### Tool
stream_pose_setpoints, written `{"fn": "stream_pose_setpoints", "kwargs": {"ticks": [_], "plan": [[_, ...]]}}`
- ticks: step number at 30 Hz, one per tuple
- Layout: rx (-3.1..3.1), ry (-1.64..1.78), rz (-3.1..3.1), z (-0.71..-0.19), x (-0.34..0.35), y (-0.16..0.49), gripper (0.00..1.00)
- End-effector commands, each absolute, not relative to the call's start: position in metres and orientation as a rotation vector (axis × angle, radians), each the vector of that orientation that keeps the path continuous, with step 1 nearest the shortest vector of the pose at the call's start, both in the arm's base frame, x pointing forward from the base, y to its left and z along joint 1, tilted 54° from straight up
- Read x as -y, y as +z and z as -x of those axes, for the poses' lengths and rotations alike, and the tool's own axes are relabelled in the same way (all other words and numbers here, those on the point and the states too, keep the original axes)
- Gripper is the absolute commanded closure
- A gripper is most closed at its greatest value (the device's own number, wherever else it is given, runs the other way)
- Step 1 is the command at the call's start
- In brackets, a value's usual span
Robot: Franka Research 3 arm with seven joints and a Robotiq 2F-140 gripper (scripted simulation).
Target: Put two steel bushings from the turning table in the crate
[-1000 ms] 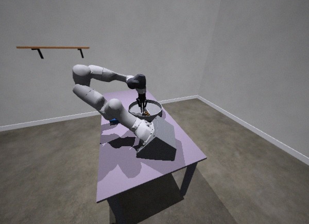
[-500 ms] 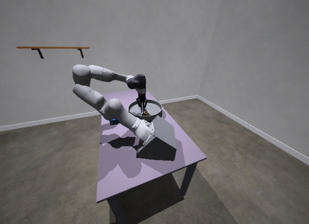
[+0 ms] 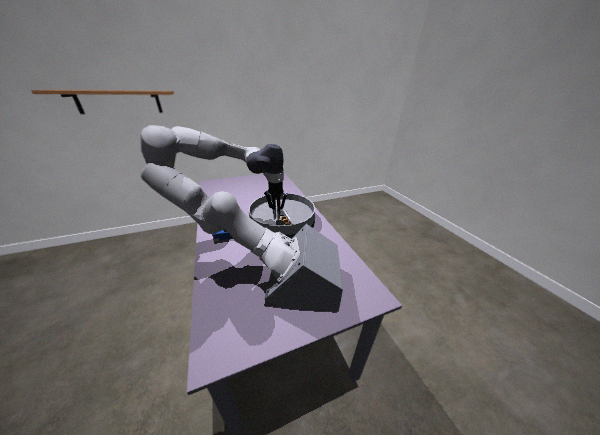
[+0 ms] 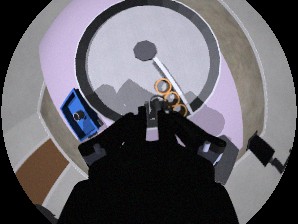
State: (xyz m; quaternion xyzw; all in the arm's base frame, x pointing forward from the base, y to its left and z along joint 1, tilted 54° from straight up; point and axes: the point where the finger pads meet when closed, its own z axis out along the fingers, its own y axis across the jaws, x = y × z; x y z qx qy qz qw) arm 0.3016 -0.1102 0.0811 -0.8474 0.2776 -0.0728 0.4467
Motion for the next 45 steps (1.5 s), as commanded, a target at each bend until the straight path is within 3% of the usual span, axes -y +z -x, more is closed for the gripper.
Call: {"fn": "stream_pose_setpoints", "kwargs": {"ticks": [1, 45], "plan": [[-0.684, -0.186, 2.102, -0.3024, 0.109, 0.0805, 0.9], [-0.684, -0.186, 2.102, -0.3064, 0.1024, 0.0752, 0.9]]}}
